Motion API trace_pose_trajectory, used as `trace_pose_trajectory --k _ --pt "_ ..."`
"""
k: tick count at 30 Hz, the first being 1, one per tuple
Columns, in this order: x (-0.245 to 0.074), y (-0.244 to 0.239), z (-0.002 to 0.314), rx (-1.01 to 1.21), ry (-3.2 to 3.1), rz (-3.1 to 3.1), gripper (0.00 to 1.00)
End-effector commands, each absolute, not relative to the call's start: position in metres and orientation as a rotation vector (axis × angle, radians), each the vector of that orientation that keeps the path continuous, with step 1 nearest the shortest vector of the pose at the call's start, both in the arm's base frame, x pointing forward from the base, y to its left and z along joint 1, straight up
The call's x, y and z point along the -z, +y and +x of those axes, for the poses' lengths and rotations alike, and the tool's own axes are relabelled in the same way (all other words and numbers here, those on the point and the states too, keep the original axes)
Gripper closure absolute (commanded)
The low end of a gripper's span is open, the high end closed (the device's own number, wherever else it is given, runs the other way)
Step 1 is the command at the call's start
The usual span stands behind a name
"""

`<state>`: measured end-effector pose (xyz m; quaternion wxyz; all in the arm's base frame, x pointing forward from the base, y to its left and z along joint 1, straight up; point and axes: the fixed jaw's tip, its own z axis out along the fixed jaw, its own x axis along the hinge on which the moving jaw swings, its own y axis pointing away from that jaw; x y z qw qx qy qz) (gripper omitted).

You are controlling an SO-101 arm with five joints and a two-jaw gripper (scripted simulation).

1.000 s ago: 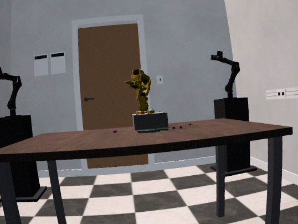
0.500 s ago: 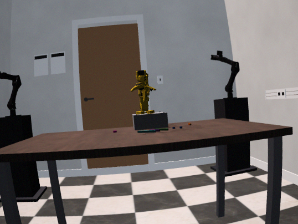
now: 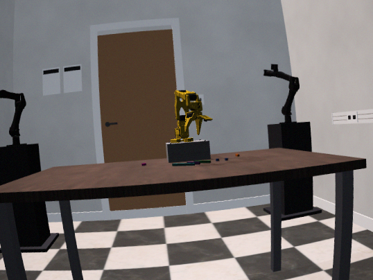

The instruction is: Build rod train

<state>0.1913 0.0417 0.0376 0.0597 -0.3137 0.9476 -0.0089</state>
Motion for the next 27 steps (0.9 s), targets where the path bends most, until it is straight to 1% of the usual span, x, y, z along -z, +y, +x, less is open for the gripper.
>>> trace_pose_trajectory --k 1,7,12,21,27 --pt "-0.021 0.064 0.198 0.002 2.926 -0.905 0.61" --pt "0.001 0.094 0.195 -0.01 2.979 -0.844 0.7" --pt "0.015 0.111 0.19 -0.009 3.011 -0.805 0.76" --pt "0.027 0.124 0.184 -0.005 3.036 -0.774 0.8" --pt "0.03 0.128 0.182 -0.003 3.042 -0.766 0.81"
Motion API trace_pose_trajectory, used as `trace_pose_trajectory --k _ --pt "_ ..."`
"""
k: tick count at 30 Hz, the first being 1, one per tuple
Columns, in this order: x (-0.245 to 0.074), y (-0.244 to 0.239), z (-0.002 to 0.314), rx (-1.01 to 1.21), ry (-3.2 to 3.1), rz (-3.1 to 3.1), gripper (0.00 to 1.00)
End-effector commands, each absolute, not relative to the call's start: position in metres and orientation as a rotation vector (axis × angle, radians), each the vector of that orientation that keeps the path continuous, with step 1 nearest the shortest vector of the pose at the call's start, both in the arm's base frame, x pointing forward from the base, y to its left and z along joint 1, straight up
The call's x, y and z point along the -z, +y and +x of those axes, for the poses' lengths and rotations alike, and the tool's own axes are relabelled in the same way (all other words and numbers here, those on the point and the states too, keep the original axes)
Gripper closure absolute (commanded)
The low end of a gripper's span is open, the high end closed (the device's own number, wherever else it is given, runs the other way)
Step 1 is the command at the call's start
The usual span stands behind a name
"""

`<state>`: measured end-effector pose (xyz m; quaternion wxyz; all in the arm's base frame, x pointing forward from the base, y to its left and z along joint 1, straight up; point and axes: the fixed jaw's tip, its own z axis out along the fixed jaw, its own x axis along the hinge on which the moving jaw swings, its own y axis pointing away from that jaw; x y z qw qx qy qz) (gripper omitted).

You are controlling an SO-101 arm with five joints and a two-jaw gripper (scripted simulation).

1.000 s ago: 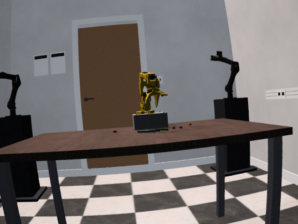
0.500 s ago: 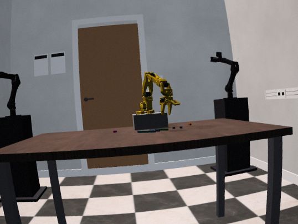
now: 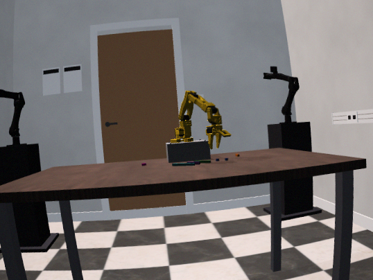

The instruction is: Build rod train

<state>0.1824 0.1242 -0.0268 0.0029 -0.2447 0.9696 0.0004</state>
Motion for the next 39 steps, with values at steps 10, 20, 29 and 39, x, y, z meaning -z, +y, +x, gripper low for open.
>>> trace_pose_trajectory --k 10,20,29,39 --pt "0.033 0.131 0.179 0.003 3.05 -0.774 0.81" --pt "0.033 0.131 0.179 0.003 3.05 -0.774 0.81" --pt "0.035 0.131 0.179 0.003 3.05 -0.774 0.81" --pt "0.044 0.131 0.18 0.003 3.05 -0.774 0.81"
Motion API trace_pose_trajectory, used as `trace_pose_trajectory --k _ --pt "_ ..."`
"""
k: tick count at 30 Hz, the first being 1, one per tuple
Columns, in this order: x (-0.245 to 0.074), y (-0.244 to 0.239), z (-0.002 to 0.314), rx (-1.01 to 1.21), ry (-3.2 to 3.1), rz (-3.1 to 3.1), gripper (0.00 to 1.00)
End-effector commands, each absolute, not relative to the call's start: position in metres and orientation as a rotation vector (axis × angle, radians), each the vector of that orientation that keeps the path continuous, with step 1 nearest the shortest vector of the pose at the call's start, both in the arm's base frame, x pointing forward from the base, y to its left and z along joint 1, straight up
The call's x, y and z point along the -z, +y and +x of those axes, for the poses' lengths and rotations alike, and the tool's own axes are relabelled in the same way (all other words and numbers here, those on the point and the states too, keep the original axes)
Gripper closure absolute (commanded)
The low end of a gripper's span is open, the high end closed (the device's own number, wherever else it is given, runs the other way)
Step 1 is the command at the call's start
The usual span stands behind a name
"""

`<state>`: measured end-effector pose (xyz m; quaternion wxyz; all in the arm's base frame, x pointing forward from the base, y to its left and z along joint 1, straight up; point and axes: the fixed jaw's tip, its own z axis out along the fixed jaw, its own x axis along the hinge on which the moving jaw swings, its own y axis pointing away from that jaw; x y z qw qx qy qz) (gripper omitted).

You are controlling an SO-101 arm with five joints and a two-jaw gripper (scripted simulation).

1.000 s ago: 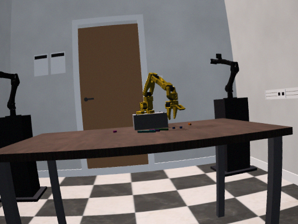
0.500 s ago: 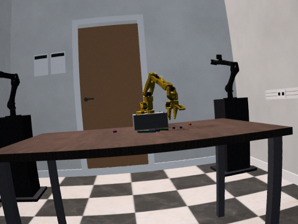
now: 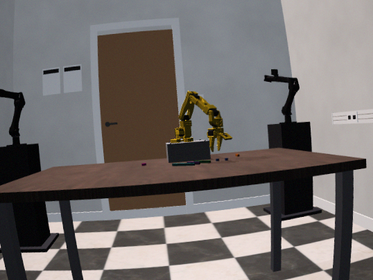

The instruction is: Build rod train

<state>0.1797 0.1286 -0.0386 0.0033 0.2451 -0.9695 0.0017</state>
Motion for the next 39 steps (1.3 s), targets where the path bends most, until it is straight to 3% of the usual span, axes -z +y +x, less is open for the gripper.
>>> trace_pose_trajectory --k 1,22,39 --pt "0.045 0.131 0.18 -0.003 -3.04 0.771 0.81" --pt "0.08 0.131 0.178 -0.003 -3.04 0.771 0.81" --pt "0.084 0.13 0.178 -0.003 -3.039 0.772 0.81"
